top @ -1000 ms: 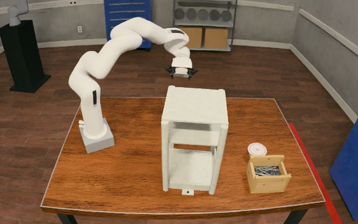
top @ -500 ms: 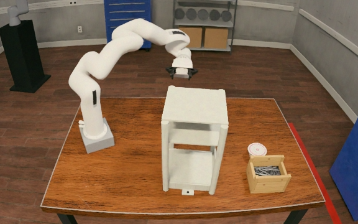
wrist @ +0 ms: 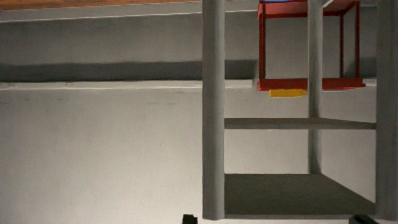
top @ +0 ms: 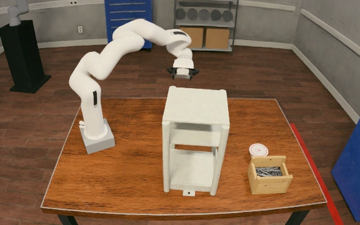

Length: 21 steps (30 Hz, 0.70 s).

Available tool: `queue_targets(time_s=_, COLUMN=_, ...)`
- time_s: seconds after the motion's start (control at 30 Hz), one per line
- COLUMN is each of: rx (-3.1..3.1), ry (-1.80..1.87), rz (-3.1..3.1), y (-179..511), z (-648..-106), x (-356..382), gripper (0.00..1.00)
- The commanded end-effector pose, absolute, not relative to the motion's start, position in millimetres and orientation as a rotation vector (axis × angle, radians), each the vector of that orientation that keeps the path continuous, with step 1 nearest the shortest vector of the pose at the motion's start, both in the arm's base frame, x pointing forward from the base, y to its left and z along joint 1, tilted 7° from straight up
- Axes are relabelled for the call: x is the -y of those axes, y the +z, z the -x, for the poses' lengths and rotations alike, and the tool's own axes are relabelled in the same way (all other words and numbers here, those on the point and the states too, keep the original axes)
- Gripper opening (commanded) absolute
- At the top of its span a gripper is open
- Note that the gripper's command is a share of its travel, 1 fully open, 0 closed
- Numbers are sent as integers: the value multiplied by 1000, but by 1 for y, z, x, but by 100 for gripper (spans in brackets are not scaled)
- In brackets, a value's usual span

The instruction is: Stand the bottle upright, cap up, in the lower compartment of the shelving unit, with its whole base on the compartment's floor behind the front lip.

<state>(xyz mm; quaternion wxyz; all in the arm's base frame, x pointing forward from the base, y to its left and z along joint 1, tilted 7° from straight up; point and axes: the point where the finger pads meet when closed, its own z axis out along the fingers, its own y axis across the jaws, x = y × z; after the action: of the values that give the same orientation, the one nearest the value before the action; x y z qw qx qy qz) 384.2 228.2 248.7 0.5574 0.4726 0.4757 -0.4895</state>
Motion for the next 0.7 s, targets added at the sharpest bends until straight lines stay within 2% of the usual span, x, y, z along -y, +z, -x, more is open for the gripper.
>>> queue_targets(time_s=0.0, rx=-1123, ry=-1152, rz=-1119, y=250, z=-384, x=-229, gripper=86)
queue_targets(time_s=0.67, rx=-1123, ry=-1152, rz=-1119, y=238, z=-385, x=-227, gripper=86)
